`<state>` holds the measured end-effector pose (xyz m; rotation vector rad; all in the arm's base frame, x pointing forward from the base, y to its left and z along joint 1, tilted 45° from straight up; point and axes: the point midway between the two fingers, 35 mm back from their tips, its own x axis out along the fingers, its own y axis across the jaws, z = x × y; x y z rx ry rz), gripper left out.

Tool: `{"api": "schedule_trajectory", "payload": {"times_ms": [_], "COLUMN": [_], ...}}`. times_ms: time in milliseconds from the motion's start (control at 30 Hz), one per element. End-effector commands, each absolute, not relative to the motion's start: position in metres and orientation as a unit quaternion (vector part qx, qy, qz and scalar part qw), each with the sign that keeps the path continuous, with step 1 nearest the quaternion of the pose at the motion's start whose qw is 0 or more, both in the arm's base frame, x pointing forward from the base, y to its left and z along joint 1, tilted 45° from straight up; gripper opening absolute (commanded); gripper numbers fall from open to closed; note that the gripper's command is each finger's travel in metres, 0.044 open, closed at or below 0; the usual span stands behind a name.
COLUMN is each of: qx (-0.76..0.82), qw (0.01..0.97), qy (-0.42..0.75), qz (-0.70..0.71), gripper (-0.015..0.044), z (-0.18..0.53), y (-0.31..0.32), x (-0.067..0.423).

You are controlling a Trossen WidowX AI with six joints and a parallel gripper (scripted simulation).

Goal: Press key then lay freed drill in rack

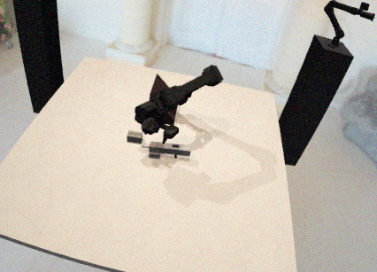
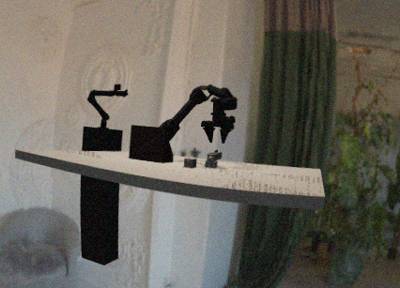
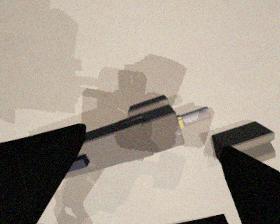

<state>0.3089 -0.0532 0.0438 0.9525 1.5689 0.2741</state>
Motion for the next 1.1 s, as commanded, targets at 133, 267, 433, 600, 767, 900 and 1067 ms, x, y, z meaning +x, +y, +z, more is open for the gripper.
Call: {"api": "schedule_trajectory", "payload": {"times_ms": [133, 267, 433, 600, 767, 900, 1067], "qx": [0.052, -0.040, -0.147, -0.244, -0.292, -0.292, -0.292], "qw": [0.727, 0.730, 0.711, 0.672, 0.648, 0.648, 0.648], "qy": [0.526, 0.468, 0.389, 0.301, 0.250, 0.250, 0.250], "qz": [0.438, 0.497, 0.567, 0.631, 0.658, 0.658, 0.658], "gripper": [0.0440, 0.0440, 0.0440, 0.0440, 0.0440, 0.0440, 0.0440], "z": [-0.004, -0.013, -0.025, -0.037, -0.041, -0.041, -0.041], "y": [-0.064, -0.067, -0.064, -0.057, -0.055, -0.055, -0.055], "x": [0.301, 0.300, 0.298, 0.295, 0.293, 0.293, 0.293]}}
